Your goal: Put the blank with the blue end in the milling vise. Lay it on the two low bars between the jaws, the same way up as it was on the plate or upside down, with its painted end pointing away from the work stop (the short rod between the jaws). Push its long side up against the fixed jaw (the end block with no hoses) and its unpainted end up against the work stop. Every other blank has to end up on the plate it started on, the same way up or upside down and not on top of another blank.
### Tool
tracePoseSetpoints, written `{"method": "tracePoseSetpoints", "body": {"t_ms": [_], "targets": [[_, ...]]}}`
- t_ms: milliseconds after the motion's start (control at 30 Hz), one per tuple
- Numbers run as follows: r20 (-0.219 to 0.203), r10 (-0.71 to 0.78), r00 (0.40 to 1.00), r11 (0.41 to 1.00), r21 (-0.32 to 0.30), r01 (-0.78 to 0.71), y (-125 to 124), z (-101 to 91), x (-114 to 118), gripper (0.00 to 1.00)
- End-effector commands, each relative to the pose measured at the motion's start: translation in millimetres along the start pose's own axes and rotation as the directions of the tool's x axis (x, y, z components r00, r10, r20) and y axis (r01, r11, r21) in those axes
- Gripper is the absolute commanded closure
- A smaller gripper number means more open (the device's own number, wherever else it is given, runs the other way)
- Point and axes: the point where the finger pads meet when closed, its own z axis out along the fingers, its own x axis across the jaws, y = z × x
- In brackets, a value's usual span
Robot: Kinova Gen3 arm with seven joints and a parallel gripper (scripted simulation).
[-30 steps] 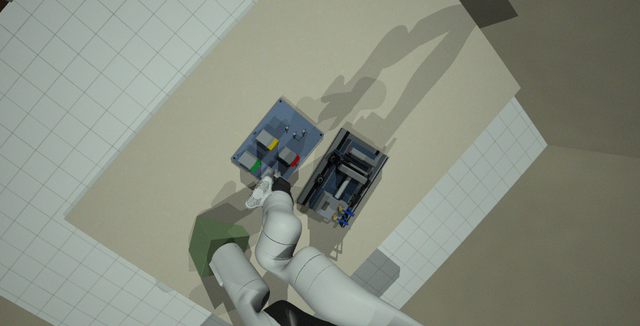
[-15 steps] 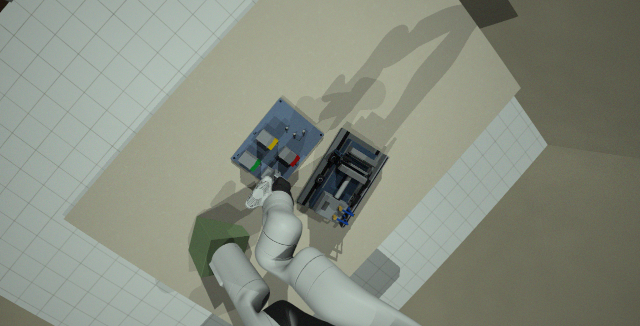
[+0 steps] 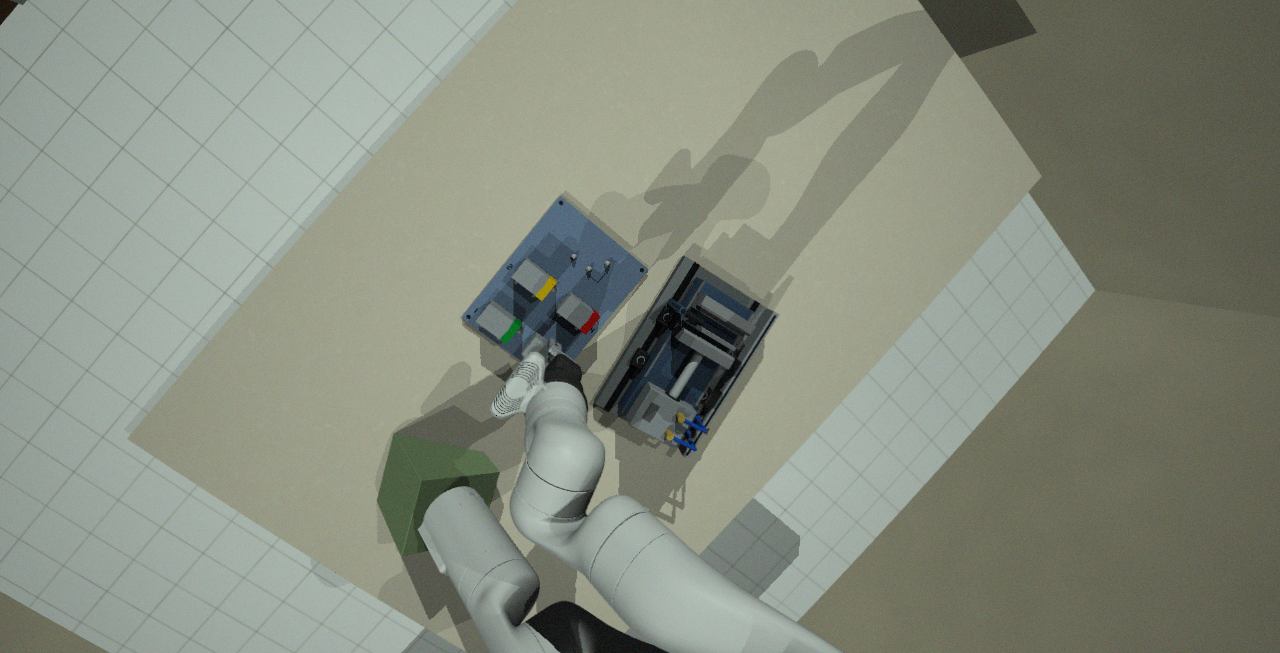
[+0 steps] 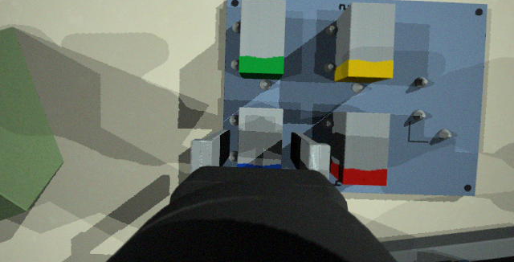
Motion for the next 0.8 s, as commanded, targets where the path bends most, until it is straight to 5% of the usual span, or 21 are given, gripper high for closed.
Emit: {"method": "tracePoseSetpoints", "body": {"t_ms": [0, 767], "targets": [[0.000, 0.000, 1.000, 1.000, 0.000, 0.000, -0.1, 0.6, -0.1, 0.00], [-0.001, 0.000, 1.000, 1.000, 0.001, 0.000, -0.3, 7.1, 0.3, 0.00]]}}
